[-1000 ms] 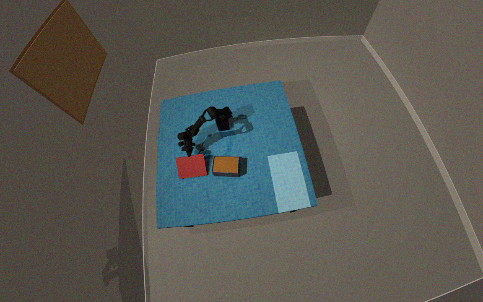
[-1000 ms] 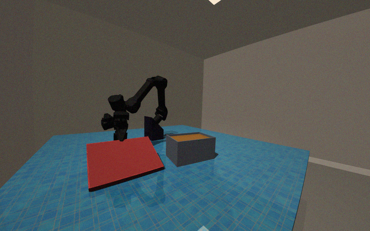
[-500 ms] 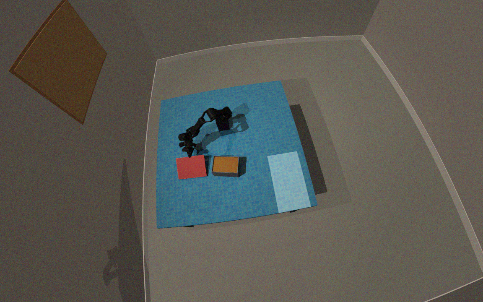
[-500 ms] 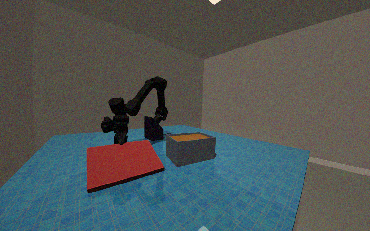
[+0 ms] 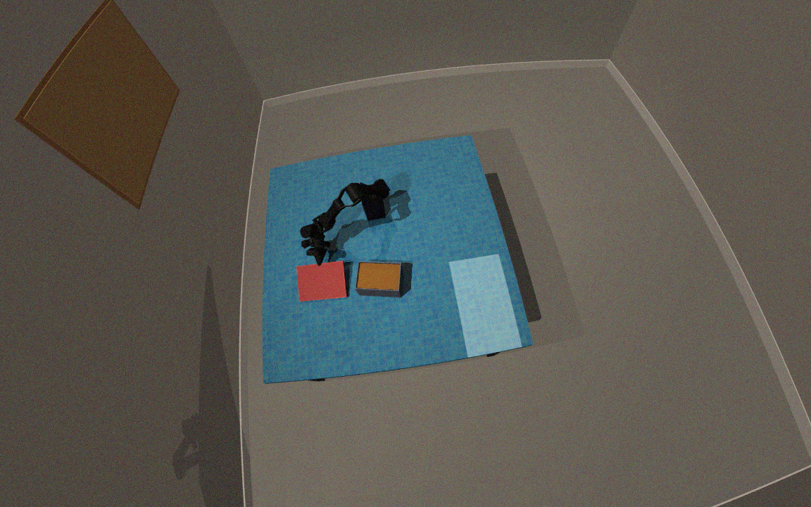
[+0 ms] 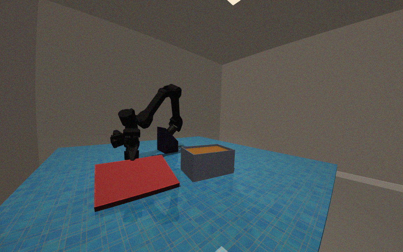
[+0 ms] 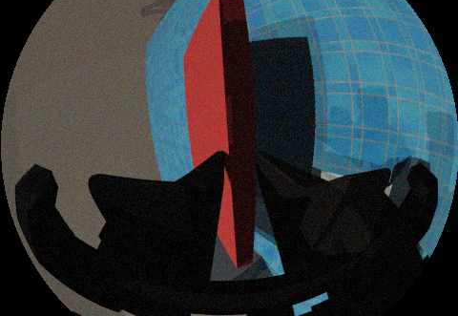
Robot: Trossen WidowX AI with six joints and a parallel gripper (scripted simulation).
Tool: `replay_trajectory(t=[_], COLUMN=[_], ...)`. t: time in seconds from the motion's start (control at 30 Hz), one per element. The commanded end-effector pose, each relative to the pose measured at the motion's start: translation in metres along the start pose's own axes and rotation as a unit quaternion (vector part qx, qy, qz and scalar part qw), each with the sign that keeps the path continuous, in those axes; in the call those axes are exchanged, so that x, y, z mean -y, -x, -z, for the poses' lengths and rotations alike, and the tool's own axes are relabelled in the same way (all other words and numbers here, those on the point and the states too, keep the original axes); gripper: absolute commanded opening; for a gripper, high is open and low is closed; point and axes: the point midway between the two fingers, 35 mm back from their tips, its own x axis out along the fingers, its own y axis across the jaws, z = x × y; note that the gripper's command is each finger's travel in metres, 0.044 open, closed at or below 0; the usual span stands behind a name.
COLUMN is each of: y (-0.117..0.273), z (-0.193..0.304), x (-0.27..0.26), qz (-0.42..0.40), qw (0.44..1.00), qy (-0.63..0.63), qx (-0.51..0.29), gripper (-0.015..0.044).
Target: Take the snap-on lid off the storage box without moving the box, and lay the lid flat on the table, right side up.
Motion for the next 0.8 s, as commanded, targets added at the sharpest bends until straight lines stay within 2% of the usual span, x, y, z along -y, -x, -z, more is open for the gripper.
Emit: replay_trajectory(t=[0.0,0.17,0.23,0.43,0.77], y=[0.0,0.0,0.0,0.009,0.024], z=[0.0,0.0,0.0,0.0,0.0], x=[-0.001,-0.001,-0.001,0.007,0.02], qz=[0.007,0.007,0.007,0.007,0.007], qw=[1.0,1.0,1.0,1.0,1.0], qy=[-0.005,-0.005,-0.005,-0.005,-0.005], qx=[0.0,0.0,0.0,0.0,0.001], gripper=[0.0131,0.0262,0.0275,0.0433,0.044])
